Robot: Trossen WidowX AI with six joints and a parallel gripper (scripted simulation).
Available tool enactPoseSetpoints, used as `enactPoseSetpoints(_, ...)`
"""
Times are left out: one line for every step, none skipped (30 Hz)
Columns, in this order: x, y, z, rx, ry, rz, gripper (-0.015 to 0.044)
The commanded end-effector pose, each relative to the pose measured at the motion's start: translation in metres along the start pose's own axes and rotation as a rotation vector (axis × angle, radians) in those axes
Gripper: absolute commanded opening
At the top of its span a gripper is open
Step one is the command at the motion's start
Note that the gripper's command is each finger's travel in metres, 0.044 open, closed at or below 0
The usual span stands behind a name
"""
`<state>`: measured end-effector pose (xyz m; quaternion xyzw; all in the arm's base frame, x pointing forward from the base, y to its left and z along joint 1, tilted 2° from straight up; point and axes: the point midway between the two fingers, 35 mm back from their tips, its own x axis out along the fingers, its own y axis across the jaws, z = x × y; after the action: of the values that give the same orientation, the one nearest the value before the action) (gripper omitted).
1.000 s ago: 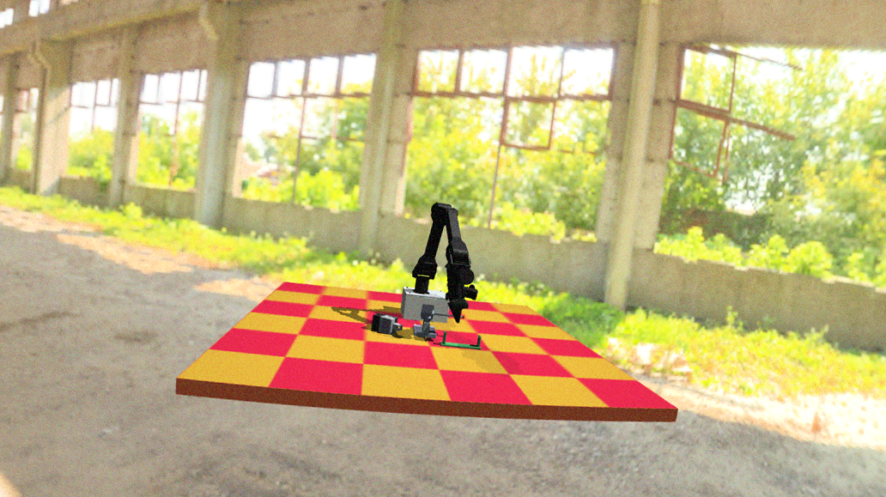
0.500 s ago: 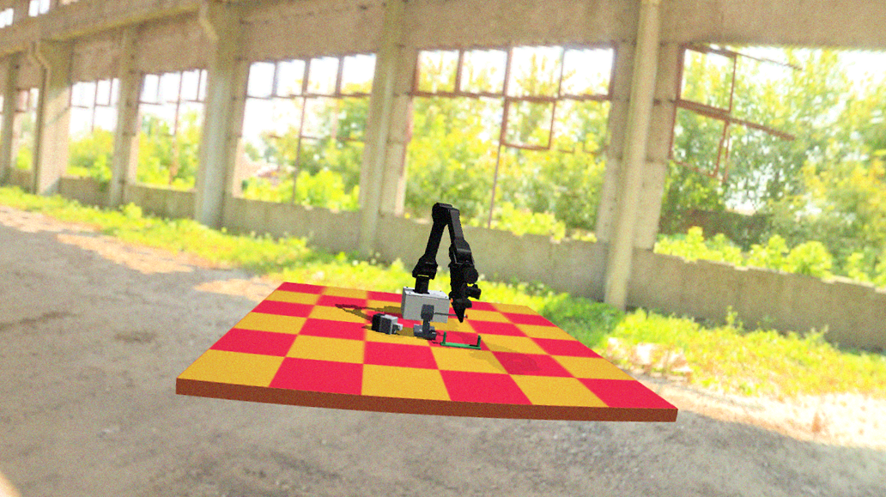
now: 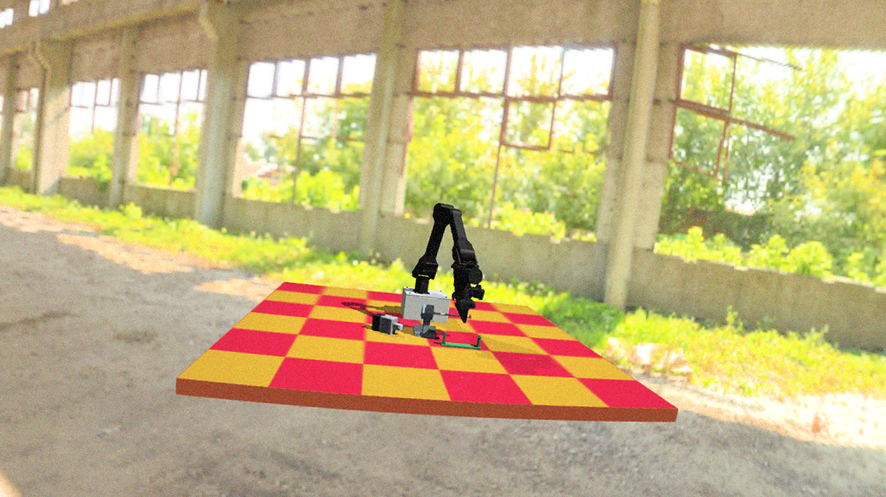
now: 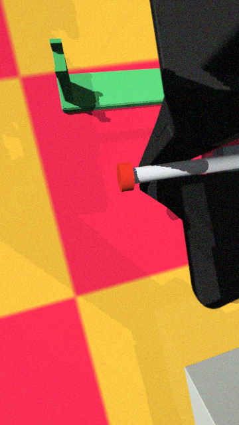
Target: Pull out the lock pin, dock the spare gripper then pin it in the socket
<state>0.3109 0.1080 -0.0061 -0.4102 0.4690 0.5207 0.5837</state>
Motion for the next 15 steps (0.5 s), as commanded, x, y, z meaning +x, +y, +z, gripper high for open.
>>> enactPoseSetpoints(0.0, -0.001, 0.003, 0.005, 0.003, -0.002, 0.0)
enactPoseSetpoints(0.0, -0.001, 0.004, 0.005, 0.003, -0.002, 0.0)
enactPoseSetpoints(0.0, -0.001, 0.005, 0.006, 0.003, -0.002, 0.0)
enactPoseSetpoints(0.001, -0.001, 0.006, 0.006, 0.003, -0.001, 0.0)
enactPoseSetpoints(0.001, -0.001, 0.007, 0.006, 0.004, -0.001, 0.0)
enactPoseSetpoints(0.001, -0.001, 0.007, 0.006, 0.004, -0.001, 0.0)
enactPoseSetpoints(0.001, -0.001, 0.009, 0.006, 0.004, -0.001, 0.0)
enactPoseSetpoints(0.002, -0.001, 0.01, 0.006, 0.004, -0.001, 0.0)
enactPoseSetpoints(0.002, -0.001, 0.01, 0.006, 0.004, -0.001, 0.0)
enactPoseSetpoints(0.002, -0.001, 0.011, 0.006, 0.004, 0.0, 0.0)
enactPoseSetpoints(0.002, -0.001, 0.012, 0.007, 0.004, 0.0, 0.0)
enactPoseSetpoints(0.001, -0.001, 0.014, 0.007, 0.005, 0.0, 0.0)
enactPoseSetpoints(0.001, -0.001, 0.014, 0.007, 0.005, 0.001, 0.0)
enactPoseSetpoints(0.001, -0.001, 0.015, 0.007, 0.005, 0.001, 0.0)
enactPoseSetpoints(0.001, -0.001, 0.016, 0.007, 0.005, 0.002, 0.0)
